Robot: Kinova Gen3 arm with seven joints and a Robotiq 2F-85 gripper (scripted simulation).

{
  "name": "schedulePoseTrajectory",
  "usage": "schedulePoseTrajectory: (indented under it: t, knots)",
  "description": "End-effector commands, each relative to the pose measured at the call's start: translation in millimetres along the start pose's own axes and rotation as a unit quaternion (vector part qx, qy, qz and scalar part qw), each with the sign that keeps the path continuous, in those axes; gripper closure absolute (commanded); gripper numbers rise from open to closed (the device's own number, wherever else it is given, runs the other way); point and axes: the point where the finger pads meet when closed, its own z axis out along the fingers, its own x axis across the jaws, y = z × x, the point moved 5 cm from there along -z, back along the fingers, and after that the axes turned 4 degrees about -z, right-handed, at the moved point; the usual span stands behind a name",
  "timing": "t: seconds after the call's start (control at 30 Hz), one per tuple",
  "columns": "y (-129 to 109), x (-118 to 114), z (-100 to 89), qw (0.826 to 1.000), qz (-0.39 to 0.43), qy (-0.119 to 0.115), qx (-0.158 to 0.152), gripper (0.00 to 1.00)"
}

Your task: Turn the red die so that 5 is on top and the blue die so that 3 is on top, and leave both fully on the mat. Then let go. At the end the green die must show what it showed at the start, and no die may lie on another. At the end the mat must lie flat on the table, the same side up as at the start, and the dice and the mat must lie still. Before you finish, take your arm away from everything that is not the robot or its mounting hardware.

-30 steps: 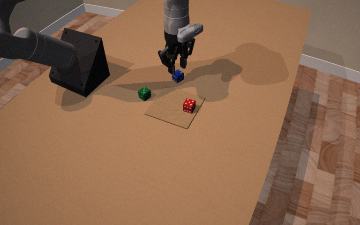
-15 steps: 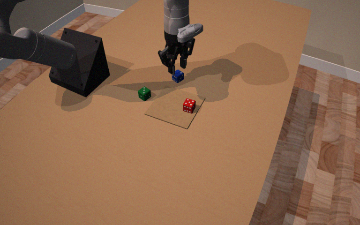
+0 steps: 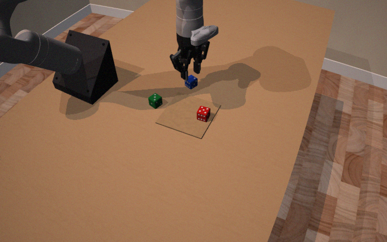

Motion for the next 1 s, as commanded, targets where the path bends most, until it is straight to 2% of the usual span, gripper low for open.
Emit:
schedulePoseTrajectory:
  t: [0.0,0.37,0.97]
  knots:
    - [0,0,-0.9,1.0,0.0,-0.001,0.001,0.54]
    - [0,0,2.2,1.0,0.0,-0.001,0.001,0.54]
    - [0,-1,32.4,1.0,0.0,-0.001,0.001,0.54]
